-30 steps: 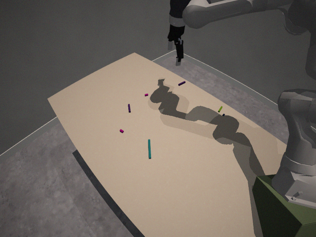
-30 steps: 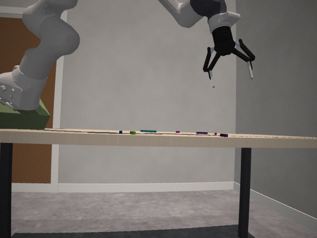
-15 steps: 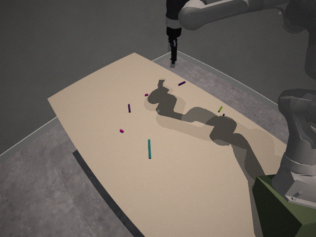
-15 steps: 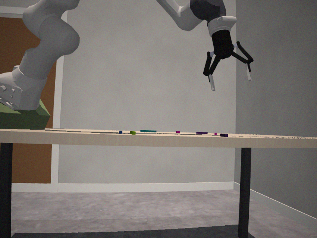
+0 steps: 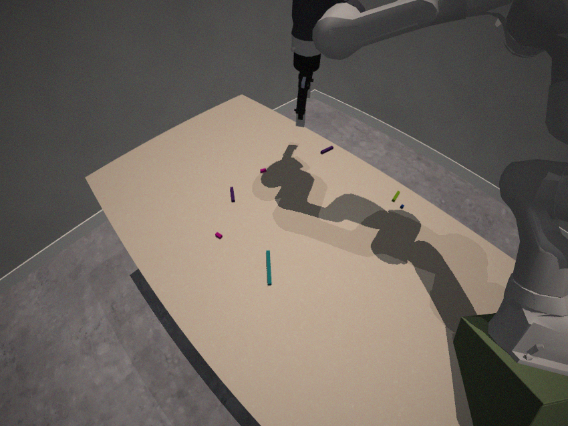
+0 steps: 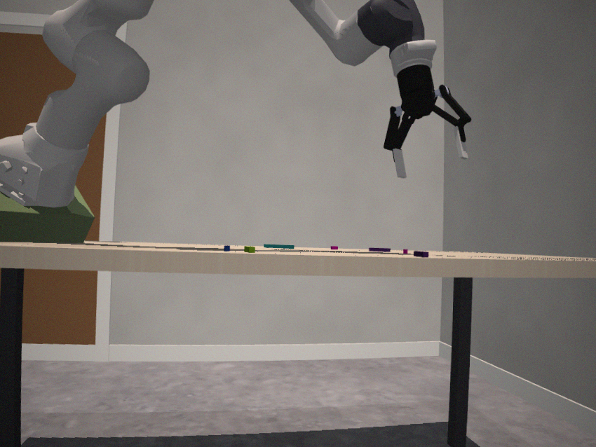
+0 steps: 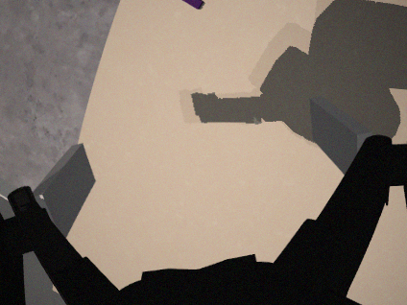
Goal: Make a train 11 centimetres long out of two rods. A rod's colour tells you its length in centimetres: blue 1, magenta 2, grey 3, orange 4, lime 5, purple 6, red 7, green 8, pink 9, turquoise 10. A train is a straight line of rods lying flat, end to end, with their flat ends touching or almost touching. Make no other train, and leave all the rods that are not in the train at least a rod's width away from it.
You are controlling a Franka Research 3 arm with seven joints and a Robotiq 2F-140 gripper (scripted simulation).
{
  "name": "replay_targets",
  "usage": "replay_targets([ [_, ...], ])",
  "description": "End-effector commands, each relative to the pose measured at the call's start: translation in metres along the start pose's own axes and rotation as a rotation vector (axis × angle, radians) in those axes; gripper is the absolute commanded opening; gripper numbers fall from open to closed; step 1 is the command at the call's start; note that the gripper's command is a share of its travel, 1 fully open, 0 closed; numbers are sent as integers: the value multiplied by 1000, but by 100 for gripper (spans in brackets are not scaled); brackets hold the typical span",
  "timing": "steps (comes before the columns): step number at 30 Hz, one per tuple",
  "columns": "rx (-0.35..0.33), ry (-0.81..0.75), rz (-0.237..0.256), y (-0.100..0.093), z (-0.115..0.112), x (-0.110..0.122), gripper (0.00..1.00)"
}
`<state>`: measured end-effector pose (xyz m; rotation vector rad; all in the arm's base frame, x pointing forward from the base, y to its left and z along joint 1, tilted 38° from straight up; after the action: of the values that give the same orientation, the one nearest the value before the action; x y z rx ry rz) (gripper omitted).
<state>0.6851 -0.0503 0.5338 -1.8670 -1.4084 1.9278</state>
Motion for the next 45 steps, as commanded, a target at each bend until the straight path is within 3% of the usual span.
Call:
replay_targets([
  [1,-6,167,2,3,-4,4,100],
  [45,65,891,-73,56,-29,65,100],
])
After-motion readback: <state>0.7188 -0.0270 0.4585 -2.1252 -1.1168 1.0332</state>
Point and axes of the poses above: the point where the finger pads meet when closed, its own y axis out along the fingers, its own x axis across the jaws, z = x × y, the point moved 4 cm from there along -y, back along the fingers, and after that the axes turned 5 degrees about y, right-handed, at the moved point
